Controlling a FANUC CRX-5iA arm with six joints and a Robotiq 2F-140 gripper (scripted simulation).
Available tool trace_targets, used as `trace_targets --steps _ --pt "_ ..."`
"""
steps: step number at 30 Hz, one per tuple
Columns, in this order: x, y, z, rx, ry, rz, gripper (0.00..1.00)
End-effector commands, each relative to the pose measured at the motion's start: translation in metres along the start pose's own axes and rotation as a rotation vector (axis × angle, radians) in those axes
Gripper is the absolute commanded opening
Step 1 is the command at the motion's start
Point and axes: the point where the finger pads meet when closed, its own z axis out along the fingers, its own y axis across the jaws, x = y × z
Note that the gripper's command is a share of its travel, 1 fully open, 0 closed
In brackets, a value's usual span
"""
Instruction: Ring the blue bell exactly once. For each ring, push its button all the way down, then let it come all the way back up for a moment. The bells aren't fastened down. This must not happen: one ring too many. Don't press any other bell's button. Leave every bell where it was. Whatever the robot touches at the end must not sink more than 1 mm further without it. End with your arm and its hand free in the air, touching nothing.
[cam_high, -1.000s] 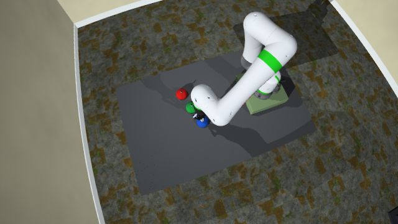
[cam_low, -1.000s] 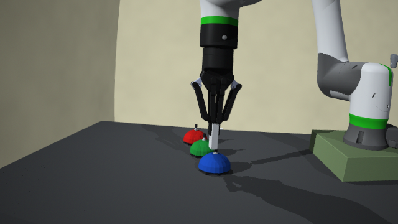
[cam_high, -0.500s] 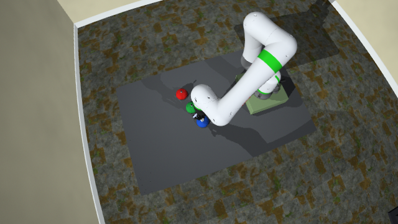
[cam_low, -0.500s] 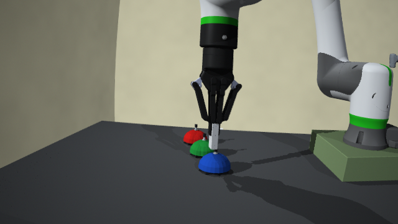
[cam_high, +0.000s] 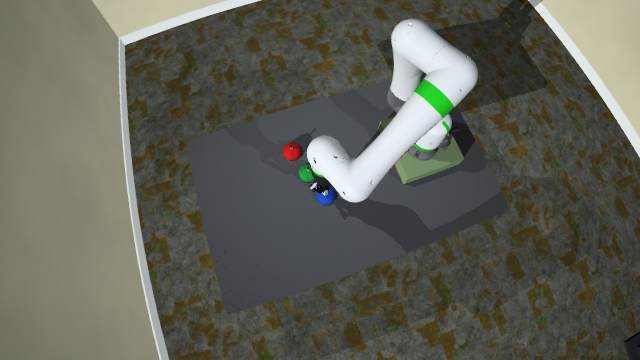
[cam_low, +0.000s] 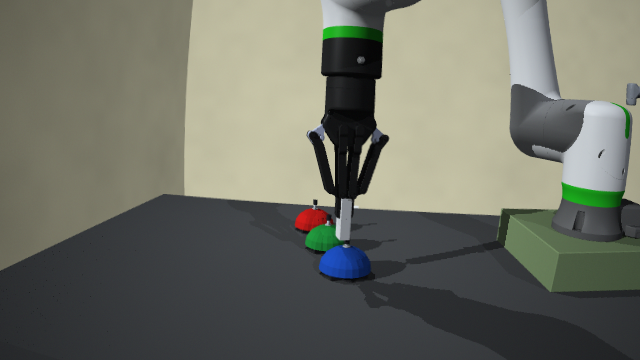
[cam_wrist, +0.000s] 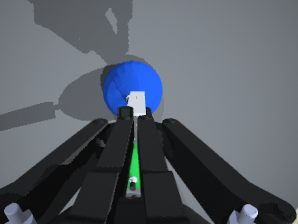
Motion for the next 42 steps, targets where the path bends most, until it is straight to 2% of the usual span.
trace_targets --steps 1,8,19,33,42 --pt "0.000 0.000 0.000 0.000 0.000 0.000 0.00" --pt "0.000 0.000 -0.003 0.000 0.000 0.000 0.00" --pt "0.000 0.000 -0.019 0.000 0.000 0.000 0.00" --pt "0.000 0.000 -0.057 0.000 0.000 0.000 0.00" --pt "0.000 0.000 -0.068 0.000 0.000 0.000 0.00"
